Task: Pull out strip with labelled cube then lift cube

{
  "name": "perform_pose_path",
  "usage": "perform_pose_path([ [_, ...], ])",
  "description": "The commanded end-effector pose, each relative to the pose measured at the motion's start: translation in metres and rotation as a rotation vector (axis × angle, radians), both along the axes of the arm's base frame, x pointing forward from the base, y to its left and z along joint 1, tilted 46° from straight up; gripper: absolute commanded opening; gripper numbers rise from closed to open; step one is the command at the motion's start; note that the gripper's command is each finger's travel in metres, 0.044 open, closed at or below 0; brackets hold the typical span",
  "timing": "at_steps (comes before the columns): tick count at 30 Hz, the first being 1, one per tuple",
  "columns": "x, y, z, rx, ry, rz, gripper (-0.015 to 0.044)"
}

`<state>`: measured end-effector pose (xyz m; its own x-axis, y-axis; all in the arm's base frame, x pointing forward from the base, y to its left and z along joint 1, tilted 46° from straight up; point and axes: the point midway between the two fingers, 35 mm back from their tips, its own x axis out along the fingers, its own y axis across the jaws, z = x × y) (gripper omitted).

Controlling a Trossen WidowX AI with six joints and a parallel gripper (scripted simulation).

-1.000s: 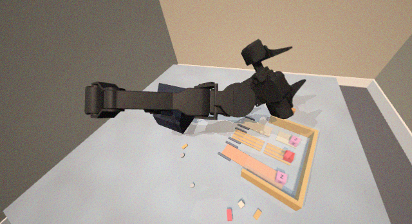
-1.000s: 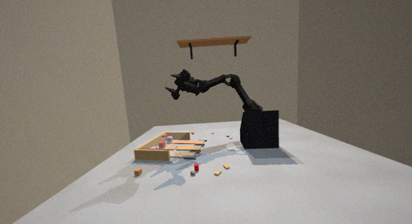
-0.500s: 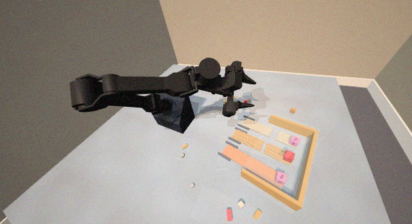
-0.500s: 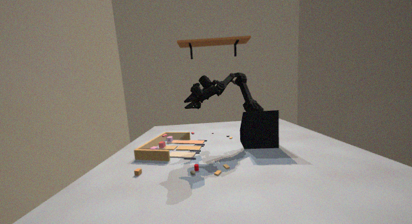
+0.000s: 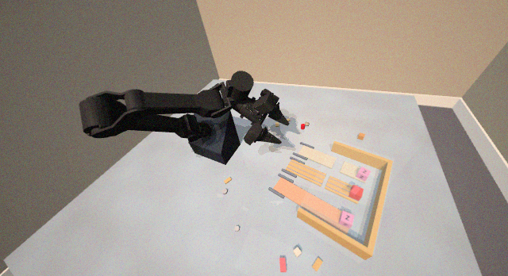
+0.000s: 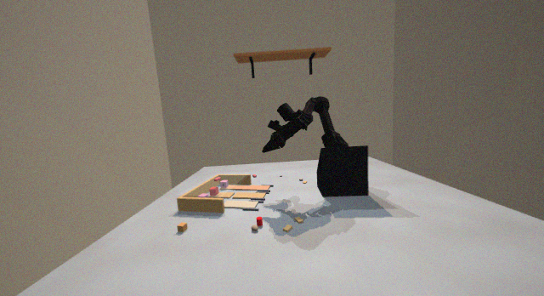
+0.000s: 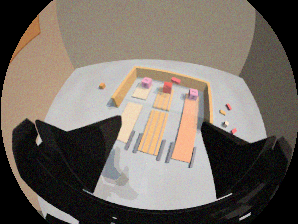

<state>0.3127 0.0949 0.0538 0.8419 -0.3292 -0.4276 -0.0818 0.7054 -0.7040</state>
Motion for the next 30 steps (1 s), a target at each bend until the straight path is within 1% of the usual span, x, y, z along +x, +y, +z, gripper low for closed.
perform_pose_path([
  [1, -0.002, -0.001, 0.0, -0.015, -0.002, -0.001, 0.04],
  [9, -0.002, -0.001, 0.0, -0.015, -0.002, -0.001, 0.04],
  [11, 0.003, -0.003, -0.002, -0.013, 0.018, -0.025, 0.0347],
  [15, 0.028, -0.02, -0.013, -0.001, 0.132, -0.17, 0.0242],
  [19, 0.047, -0.045, -0.021, 0.015, 0.245, -0.338, 0.0137],
  [24, 0.06, -0.083, -0.025, 0.03, 0.376, -0.57, 0.0006],
  [28, 0.062, -0.116, -0.023, 0.036, 0.472, -0.767, 0.0],
  [30, 0.061, -0.126, -0.022, 0.037, 0.498, -0.824, 0.0],
])
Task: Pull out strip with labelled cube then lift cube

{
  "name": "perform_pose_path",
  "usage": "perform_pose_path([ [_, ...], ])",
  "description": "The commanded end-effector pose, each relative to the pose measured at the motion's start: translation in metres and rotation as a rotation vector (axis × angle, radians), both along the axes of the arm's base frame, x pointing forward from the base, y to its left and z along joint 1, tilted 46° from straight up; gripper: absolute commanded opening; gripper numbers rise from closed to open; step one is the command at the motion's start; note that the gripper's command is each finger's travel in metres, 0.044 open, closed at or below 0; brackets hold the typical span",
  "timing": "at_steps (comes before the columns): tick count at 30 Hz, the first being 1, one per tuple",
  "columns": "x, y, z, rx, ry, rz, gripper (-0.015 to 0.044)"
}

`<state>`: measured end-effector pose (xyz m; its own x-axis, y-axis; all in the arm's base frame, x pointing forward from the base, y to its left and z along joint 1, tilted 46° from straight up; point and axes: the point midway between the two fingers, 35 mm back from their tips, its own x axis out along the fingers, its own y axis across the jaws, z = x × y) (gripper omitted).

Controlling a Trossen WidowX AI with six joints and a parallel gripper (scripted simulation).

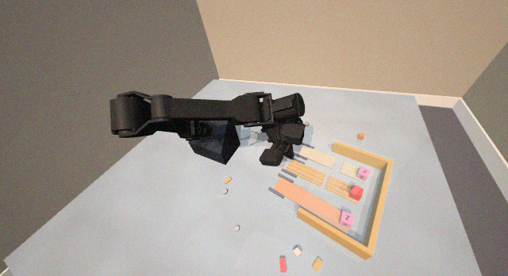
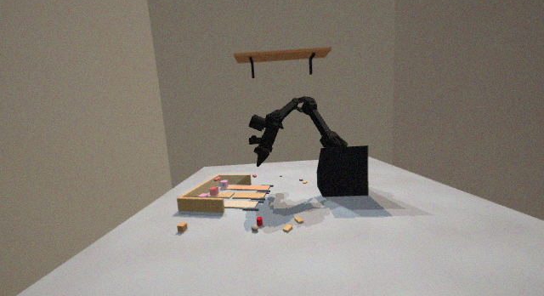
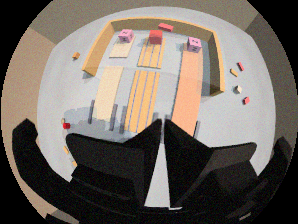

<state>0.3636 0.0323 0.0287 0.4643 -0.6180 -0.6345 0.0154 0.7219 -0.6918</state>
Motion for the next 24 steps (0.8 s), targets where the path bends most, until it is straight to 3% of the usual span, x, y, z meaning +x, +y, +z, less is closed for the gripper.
perform_pose_path([
  [1, 0.0092, -0.0654, 0.0039, 0.014, 0.195, -0.407, 0.0],
  [24, 0.0082, -0.0729, -0.0039, 0.014, 0.197, -0.411, 0.0],
])
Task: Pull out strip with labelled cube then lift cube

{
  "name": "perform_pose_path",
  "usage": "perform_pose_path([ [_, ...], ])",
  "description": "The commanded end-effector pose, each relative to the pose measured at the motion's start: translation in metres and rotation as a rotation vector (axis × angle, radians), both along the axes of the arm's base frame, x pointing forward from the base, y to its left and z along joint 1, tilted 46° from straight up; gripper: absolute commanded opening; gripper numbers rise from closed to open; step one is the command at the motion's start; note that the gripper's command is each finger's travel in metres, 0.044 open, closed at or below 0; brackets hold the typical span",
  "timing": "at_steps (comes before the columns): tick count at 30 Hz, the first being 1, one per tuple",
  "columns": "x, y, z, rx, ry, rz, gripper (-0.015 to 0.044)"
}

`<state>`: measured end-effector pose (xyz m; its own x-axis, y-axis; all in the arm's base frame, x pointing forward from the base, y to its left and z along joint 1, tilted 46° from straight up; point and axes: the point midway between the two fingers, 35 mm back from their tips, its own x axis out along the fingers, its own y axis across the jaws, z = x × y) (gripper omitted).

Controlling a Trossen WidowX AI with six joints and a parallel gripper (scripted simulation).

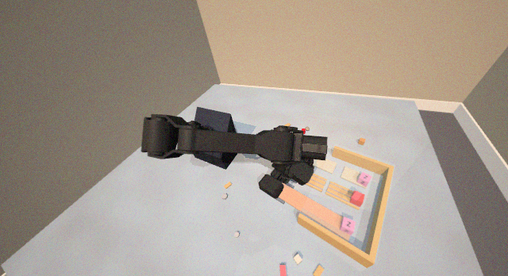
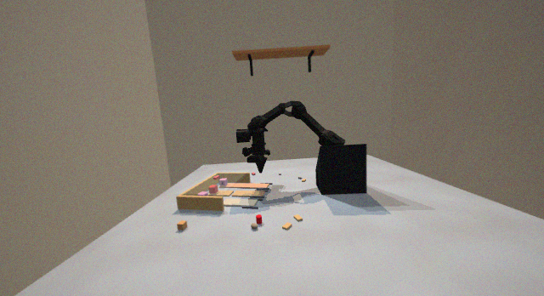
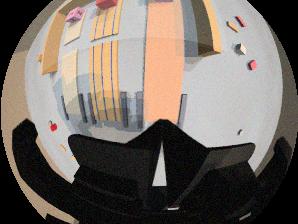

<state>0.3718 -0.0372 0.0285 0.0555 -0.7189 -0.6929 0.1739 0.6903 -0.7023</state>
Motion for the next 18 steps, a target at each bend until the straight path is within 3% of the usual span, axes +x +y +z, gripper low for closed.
perform_pose_path([
  [1, 0.0, -0.004, -0.005, 0.004, 0.004, -0.001, 0.0],
  [18, 0.001, -0.024, -0.025, 0.003, 0.004, -0.001, 0.0],
])
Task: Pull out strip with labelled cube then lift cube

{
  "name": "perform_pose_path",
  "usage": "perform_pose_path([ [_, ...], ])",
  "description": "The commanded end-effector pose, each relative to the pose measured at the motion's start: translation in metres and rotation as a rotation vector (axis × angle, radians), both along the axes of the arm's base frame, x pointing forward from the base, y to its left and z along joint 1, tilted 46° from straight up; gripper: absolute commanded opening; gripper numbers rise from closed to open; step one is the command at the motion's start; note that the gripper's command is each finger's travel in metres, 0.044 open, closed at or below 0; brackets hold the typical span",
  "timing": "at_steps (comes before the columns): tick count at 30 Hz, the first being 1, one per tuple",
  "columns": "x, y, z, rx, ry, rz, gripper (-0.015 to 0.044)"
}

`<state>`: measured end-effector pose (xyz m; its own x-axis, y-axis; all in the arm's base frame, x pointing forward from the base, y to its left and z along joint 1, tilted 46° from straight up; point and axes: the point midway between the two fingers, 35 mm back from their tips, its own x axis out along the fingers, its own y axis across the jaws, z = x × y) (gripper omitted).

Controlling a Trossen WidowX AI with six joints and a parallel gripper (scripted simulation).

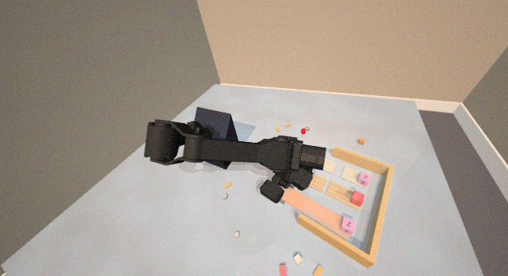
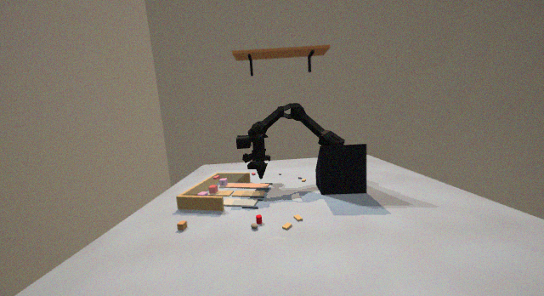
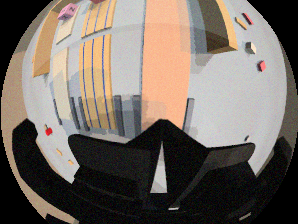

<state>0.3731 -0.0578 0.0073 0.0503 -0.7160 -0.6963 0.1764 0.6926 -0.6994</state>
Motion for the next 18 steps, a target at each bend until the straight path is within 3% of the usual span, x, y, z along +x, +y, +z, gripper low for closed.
perform_pose_path([
  [1, 0.0, -0.005, -0.005, -0.002, 0.002, 0.004, 0.0],
  [18, -0.002, -0.026, -0.023, -0.005, 0.003, 0.004, 0.0],
])
